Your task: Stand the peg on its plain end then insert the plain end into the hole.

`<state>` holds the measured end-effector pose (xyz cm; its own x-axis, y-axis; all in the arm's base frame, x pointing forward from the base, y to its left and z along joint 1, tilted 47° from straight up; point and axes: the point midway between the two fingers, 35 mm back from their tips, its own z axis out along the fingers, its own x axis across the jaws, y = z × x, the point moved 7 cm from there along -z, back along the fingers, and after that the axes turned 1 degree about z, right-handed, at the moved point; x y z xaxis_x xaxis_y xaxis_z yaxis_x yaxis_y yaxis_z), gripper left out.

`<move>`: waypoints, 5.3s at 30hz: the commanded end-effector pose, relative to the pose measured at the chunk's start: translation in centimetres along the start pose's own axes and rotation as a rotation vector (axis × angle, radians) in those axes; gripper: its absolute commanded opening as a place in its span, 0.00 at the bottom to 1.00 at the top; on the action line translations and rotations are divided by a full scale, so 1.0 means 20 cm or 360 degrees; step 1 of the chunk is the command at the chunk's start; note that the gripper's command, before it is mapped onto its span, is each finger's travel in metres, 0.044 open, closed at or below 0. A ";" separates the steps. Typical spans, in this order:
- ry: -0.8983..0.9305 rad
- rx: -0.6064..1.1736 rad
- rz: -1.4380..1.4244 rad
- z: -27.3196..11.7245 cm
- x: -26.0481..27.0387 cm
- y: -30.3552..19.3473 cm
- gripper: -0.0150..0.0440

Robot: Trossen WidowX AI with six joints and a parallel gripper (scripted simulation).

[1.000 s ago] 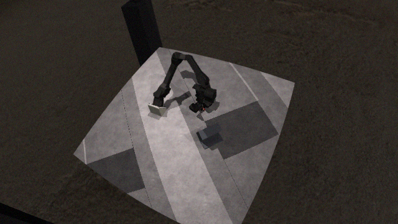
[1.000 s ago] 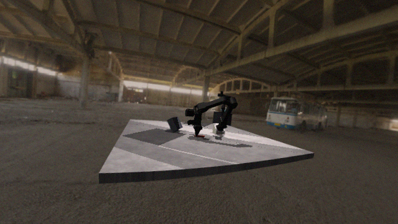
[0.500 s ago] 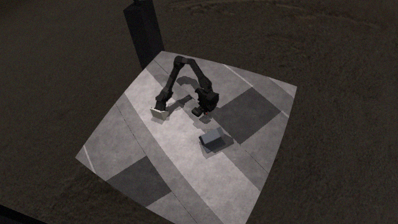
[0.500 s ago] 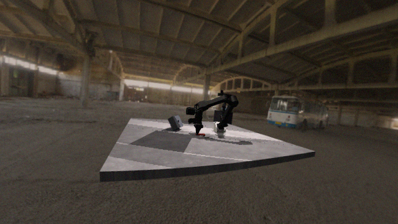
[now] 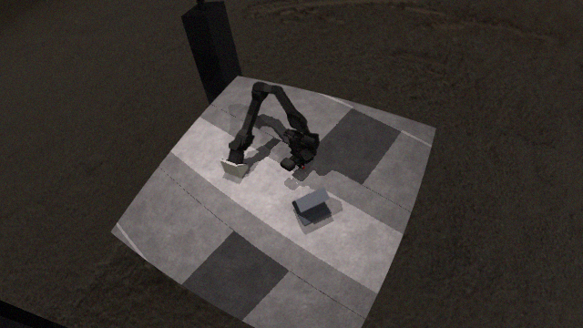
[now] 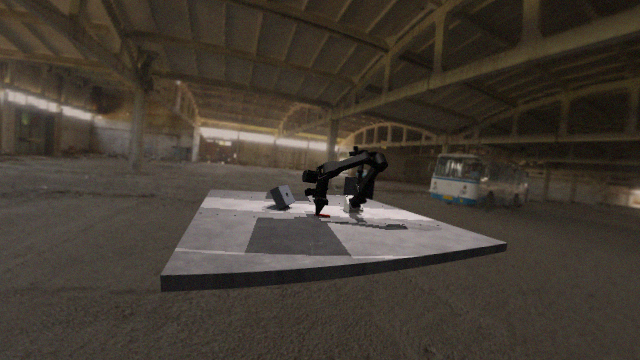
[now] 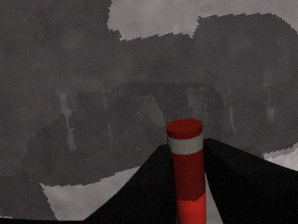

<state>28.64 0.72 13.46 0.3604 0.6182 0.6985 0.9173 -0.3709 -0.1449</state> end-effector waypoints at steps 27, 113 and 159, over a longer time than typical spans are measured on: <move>0.0002 -0.0427 0.0000 -0.07 0.00 -0.15 0.34; 0.0028 -0.1614 0.0013 -0.05 -0.01 -0.61 0.34; 0.0039 -0.2082 0.0019 0.07 -0.01 -0.78 0.34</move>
<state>14.57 7.25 14.70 0.3503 0.6035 0.7163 0.0685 -0.7792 0.6230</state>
